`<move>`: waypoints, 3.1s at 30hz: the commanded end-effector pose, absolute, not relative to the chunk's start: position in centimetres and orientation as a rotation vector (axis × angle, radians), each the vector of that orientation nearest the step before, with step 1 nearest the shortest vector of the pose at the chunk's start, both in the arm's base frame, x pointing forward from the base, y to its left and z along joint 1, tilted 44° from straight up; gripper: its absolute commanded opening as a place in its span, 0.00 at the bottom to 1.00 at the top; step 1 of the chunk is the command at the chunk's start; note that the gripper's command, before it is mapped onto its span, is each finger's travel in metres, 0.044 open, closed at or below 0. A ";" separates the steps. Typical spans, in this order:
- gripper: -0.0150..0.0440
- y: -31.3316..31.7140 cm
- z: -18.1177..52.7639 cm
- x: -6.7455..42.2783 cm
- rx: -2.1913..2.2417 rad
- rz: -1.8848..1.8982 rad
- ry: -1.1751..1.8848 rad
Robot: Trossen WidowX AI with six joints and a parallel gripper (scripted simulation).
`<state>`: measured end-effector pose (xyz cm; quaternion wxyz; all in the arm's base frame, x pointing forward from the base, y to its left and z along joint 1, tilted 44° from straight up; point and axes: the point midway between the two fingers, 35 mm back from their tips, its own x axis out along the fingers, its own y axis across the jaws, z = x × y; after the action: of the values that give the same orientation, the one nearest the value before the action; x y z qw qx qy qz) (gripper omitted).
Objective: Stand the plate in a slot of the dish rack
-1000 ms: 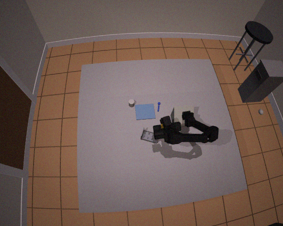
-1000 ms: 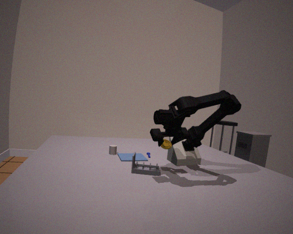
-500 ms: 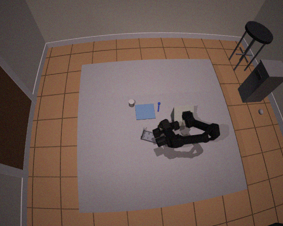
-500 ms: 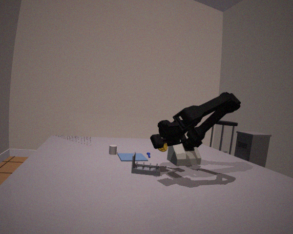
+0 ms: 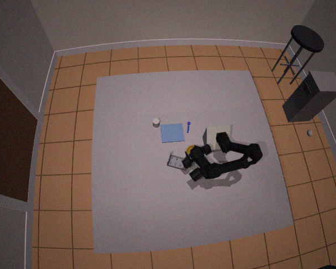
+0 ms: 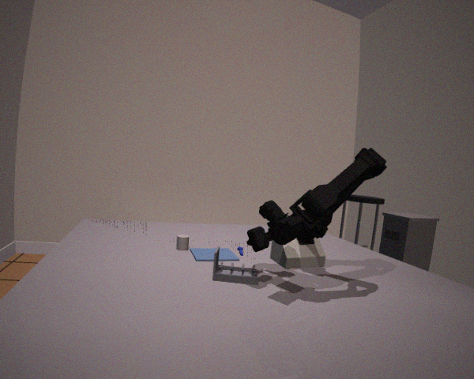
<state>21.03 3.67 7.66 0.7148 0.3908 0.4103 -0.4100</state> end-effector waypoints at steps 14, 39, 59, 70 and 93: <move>0.25 5.9 8.3 21.9 0.763 -0.704 0.614; 0.25 9.3 10.9 20.7 0.788 -0.398 0.223; 0.25 10.3 9.5 21.4 0.788 -0.392 0.219; 0.25 10.8 8.2 22.5 0.796 -0.389 0.214; 0.25 11.3 6.1 24.4 0.810 -0.390 0.205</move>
<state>24.28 10.52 7.04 0.8958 0.3904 0.1006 -0.1873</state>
